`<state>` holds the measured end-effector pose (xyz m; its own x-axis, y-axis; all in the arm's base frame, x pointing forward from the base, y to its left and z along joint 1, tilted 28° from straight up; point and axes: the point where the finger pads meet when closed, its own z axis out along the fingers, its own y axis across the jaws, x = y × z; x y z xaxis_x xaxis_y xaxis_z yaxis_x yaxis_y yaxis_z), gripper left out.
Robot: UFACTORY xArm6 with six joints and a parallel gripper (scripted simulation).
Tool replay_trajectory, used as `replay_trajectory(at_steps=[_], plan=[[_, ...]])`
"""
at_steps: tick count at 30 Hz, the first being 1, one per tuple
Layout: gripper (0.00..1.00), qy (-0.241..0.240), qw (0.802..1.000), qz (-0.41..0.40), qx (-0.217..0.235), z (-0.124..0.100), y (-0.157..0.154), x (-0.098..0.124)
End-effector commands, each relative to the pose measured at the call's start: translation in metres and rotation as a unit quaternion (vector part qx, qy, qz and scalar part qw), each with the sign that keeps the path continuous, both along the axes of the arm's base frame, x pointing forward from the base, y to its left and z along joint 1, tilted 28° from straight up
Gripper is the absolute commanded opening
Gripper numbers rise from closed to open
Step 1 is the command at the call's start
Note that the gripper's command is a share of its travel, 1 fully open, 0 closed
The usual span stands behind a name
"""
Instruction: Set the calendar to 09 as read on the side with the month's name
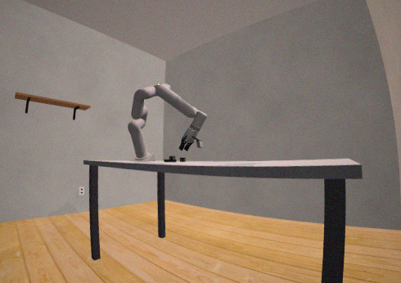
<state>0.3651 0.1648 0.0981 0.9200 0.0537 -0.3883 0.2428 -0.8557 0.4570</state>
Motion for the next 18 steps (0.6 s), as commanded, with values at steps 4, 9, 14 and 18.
replay_trajectory(at_steps=[4,9,14,18], plan=[[0.69,-0.08,0.996,0.04,0.021,0.0024,0.0002,0.0001],[0.69,-0.116,0.991,0.062,0.036,0.0035,0.0012,-0.0054],[0.69,-0.134,0.988,0.07,0.037,0.0038,-0.0003,-0.0046],[0.69,-0.162,0.982,0.083,0.042,0.004,-0.0019,-0.0036]])
